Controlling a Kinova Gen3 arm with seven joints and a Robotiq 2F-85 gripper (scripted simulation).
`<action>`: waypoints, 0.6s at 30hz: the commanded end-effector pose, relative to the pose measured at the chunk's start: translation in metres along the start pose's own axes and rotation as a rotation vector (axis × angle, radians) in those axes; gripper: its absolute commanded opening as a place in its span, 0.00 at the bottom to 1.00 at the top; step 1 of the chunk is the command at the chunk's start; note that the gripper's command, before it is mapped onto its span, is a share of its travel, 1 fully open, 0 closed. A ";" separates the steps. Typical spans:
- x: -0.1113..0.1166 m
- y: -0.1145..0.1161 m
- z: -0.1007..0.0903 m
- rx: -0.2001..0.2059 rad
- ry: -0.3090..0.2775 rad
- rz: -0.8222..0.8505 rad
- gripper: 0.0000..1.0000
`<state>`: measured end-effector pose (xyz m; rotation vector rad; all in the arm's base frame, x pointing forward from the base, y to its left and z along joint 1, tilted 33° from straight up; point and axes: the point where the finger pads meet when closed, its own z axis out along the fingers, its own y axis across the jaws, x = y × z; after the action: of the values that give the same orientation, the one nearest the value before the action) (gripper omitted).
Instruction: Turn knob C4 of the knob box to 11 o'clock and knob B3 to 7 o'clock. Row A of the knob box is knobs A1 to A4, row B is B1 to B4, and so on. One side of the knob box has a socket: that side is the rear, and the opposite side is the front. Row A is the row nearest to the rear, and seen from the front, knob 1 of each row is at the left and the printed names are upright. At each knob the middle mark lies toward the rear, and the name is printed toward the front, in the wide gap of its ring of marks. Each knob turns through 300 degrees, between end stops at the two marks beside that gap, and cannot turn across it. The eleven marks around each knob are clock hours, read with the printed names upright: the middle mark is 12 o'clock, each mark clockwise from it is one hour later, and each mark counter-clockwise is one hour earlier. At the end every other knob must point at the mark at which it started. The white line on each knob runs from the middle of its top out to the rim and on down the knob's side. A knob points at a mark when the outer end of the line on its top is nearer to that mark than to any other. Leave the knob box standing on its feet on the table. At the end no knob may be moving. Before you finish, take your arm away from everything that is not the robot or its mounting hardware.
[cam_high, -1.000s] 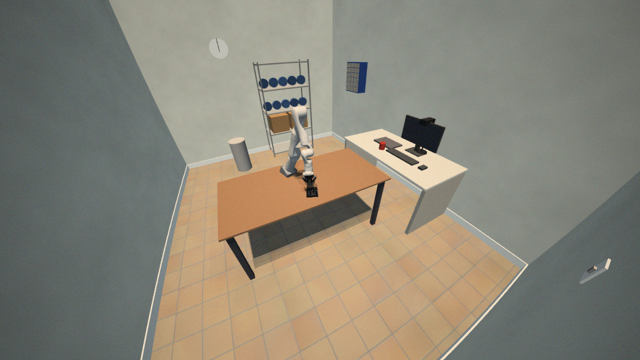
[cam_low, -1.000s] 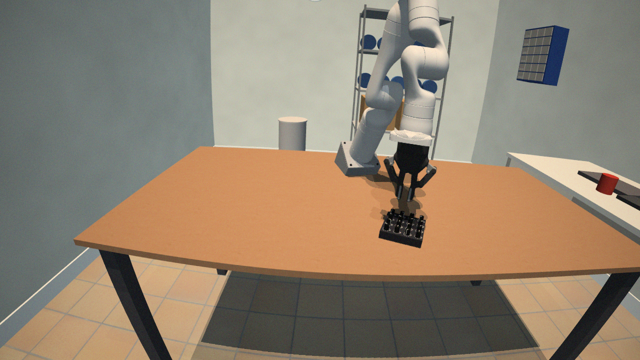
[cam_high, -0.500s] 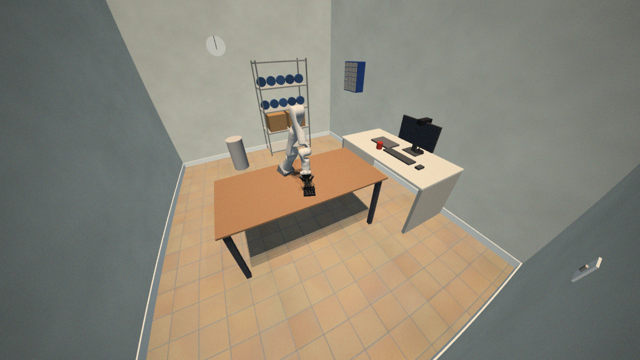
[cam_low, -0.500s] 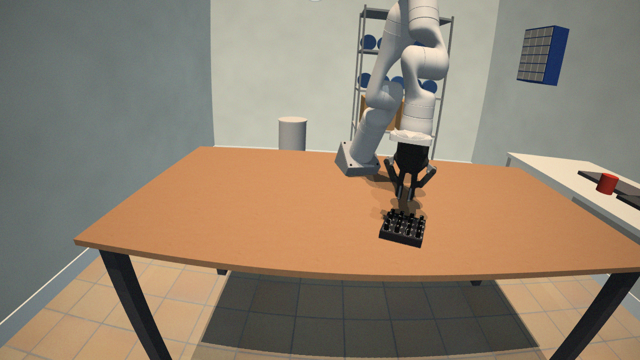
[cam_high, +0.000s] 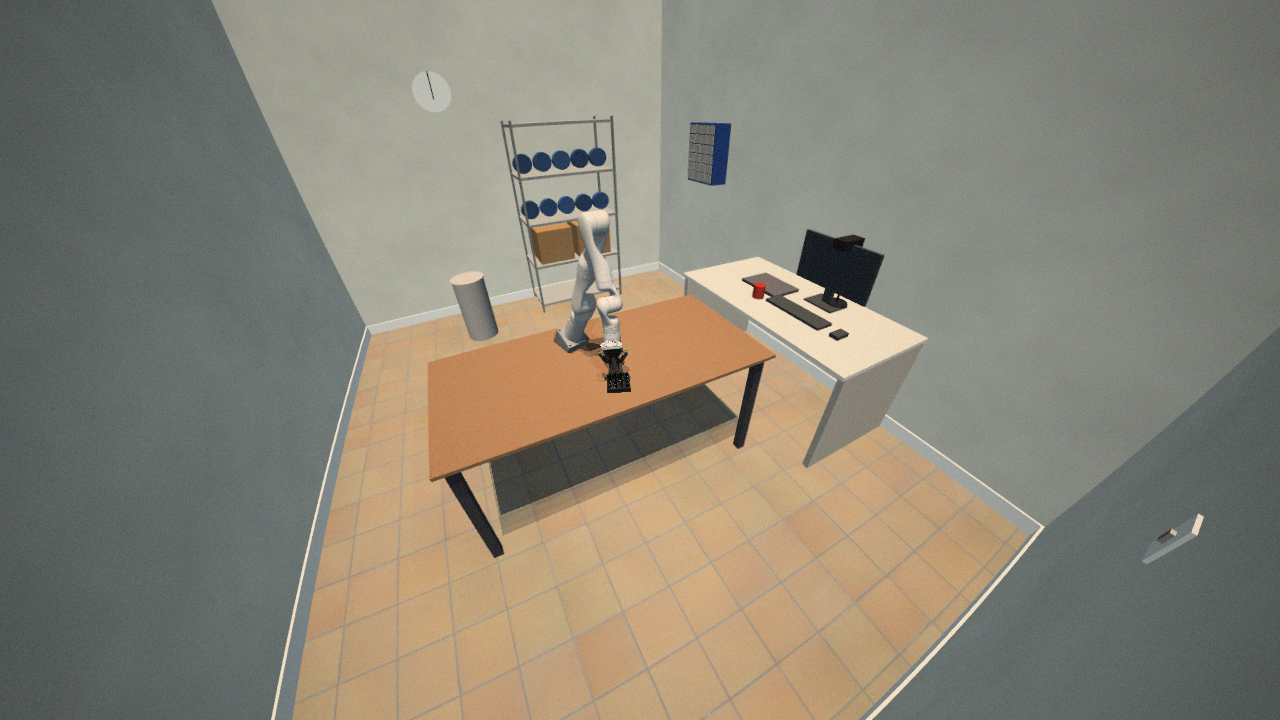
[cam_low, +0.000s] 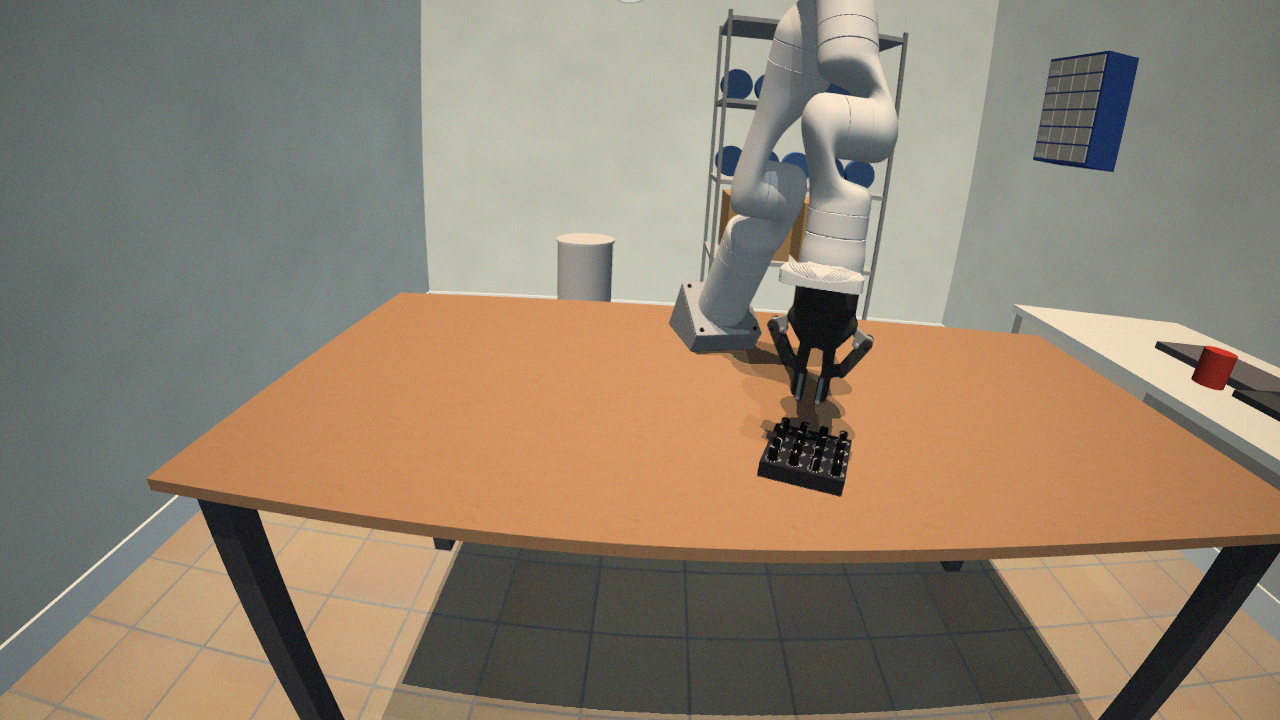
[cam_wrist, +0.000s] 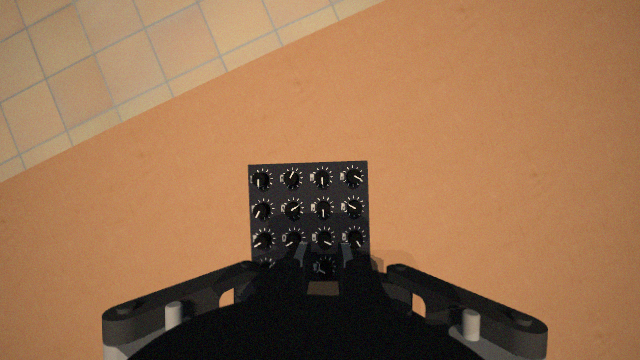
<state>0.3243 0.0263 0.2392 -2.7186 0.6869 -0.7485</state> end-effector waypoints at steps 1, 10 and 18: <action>-0.001 0.000 0.002 -0.002 -0.002 0.000 0.19; -0.001 0.000 0.009 -0.002 -0.002 0.000 0.19; -0.001 0.000 0.019 -0.002 -0.002 0.000 0.19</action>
<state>0.3340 0.0283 0.2277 -2.7138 0.6875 -0.7586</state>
